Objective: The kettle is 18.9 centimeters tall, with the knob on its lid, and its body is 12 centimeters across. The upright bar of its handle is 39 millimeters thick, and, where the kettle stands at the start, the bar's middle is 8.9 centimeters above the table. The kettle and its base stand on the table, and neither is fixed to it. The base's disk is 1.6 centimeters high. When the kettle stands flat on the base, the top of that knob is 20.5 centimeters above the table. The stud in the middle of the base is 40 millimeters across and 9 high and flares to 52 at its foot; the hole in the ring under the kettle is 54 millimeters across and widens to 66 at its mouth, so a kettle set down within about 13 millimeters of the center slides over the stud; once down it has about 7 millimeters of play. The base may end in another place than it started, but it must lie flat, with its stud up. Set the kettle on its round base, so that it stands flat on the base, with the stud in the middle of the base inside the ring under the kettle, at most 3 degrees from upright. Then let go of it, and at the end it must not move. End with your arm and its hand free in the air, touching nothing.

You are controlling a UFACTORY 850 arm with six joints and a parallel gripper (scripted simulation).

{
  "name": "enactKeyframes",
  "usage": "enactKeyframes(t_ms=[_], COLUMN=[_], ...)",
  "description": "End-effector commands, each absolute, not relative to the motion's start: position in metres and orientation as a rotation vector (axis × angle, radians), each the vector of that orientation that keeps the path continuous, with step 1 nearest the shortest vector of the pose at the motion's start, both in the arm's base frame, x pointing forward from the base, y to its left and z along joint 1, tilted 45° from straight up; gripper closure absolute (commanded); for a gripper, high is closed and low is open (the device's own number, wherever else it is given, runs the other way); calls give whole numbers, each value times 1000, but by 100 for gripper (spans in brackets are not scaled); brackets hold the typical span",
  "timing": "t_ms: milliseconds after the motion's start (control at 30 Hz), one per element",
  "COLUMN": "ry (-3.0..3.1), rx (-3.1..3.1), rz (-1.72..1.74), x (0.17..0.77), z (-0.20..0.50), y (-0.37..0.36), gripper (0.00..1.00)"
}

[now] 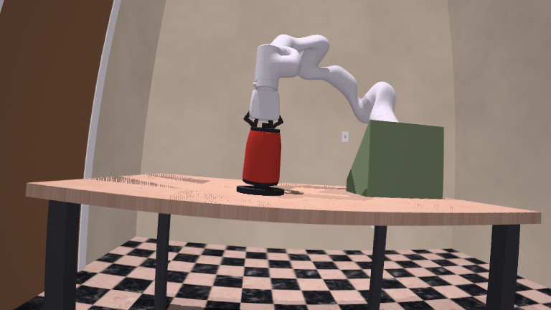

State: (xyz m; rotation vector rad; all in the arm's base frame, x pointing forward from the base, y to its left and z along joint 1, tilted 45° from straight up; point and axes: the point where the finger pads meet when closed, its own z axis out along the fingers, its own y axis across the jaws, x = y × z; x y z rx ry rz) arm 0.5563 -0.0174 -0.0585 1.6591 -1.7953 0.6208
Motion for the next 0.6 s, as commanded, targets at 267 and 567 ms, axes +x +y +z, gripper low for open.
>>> enactKeyframes(t_ms=[267, 567], ry=[-1796, -1796], rx=[1660, 1660], rz=[622, 622], x=[557, 557], z=[-58, -60], y=[-17, -19], gripper=[100, 100])
